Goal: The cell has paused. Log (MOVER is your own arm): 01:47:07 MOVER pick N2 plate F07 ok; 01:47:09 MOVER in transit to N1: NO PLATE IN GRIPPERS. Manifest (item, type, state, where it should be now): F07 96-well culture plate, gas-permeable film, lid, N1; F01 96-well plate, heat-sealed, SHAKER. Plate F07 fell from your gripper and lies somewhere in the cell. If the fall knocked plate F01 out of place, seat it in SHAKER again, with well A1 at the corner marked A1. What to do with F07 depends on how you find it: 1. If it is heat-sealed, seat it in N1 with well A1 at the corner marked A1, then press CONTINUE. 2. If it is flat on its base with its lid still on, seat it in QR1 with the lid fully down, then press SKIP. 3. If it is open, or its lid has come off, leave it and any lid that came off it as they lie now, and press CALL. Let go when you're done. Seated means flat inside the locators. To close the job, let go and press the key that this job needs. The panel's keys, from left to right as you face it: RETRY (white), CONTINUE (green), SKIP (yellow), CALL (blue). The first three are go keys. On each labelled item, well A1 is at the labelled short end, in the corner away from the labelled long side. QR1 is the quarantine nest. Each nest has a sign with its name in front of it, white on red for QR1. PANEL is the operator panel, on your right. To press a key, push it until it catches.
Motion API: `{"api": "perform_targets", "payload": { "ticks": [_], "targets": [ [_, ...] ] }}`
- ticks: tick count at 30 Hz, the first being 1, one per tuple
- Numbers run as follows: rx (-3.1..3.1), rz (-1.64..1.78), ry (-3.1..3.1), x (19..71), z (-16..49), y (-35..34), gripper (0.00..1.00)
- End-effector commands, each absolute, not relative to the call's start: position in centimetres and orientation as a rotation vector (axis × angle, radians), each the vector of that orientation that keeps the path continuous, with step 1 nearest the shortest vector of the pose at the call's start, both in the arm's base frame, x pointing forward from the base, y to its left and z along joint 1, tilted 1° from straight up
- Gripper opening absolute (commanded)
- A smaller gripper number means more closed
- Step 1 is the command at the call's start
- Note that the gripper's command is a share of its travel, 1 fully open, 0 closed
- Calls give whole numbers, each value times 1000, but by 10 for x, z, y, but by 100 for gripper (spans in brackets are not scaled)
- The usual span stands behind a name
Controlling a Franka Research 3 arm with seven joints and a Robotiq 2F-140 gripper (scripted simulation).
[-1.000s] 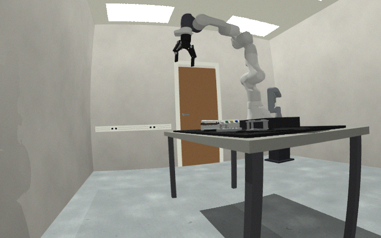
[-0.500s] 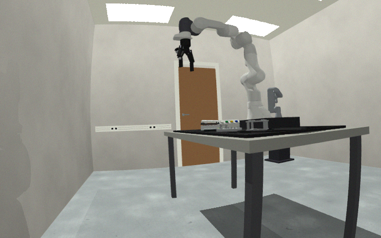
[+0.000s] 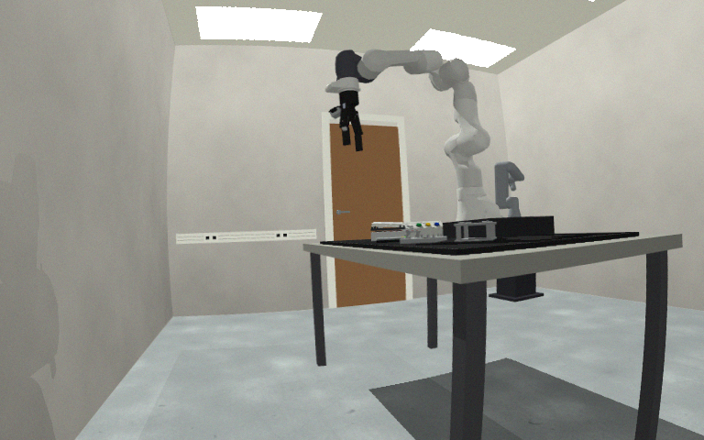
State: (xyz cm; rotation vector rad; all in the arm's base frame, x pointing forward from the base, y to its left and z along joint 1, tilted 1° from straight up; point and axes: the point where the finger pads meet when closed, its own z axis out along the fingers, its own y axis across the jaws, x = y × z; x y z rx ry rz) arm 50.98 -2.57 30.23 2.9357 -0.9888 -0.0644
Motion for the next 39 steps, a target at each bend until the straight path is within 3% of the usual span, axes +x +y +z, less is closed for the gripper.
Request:
{"api": "perform_targets", "payload": {
  "ticks": [1, 23, 39],
  "targets": [
    [3019, 8, -767, 512, 283, -33, 100],
    [3104, 0, -274, 416, 150, -45, 100],
    [3126, -3, -71, 367, 102, -41, 100]
  ]
}}
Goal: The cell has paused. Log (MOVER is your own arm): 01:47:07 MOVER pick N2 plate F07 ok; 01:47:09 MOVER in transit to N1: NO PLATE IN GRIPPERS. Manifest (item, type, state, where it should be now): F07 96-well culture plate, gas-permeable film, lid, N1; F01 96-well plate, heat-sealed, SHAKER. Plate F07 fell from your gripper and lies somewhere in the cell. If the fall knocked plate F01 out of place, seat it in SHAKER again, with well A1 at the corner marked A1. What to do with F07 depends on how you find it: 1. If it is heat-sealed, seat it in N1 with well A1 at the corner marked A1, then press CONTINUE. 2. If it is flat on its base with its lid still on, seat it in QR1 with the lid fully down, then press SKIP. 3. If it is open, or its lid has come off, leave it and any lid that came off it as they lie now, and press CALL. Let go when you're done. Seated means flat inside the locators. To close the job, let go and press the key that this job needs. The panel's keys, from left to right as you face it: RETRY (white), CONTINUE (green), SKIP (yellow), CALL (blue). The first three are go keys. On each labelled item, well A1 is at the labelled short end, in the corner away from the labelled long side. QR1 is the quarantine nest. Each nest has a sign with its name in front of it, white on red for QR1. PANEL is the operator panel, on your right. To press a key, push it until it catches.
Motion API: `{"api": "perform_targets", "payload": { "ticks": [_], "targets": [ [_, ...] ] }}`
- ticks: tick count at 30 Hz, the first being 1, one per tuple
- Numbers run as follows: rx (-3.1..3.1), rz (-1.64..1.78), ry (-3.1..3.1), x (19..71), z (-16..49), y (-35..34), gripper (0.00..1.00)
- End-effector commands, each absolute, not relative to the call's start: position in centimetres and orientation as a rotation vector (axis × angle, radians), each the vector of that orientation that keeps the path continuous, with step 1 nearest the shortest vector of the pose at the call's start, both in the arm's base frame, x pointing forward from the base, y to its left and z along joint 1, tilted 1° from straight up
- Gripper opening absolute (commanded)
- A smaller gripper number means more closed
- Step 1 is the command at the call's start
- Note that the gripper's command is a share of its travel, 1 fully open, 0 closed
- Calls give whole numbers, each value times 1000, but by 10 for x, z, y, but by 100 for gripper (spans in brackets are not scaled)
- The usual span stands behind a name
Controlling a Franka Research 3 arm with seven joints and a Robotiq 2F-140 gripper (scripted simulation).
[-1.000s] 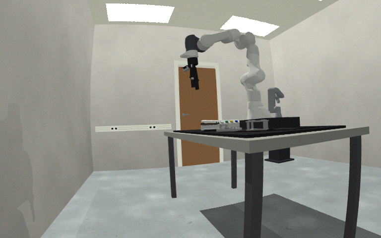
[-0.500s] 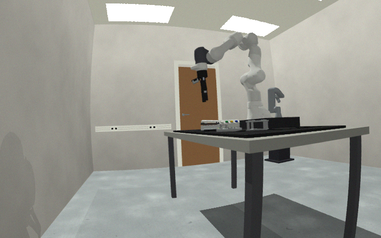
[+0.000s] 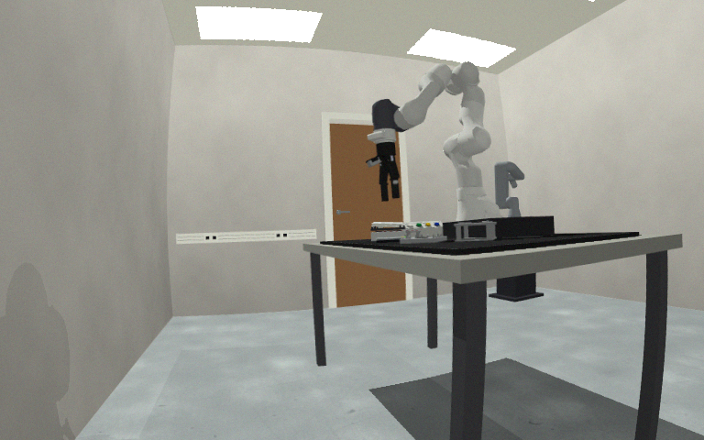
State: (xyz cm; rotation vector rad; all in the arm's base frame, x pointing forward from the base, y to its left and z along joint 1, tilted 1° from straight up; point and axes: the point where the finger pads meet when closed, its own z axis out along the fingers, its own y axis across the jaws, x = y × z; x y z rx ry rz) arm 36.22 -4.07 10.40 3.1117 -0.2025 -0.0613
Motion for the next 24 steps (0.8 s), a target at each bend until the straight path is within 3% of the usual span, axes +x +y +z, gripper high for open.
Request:
{"api": "perform_targets", "payload": {
  "ticks": [1, 15, 16, 24],
  "targets": [
    [3126, -3, -64, 366, 100, -41, 100],
    [3129, -3, -35, 358, 94, -40, 100],
    [3129, -3, -35, 358, 94, -40, 10],
    [3129, -3, -35, 358, 94, -40, 10]
  ]
}}
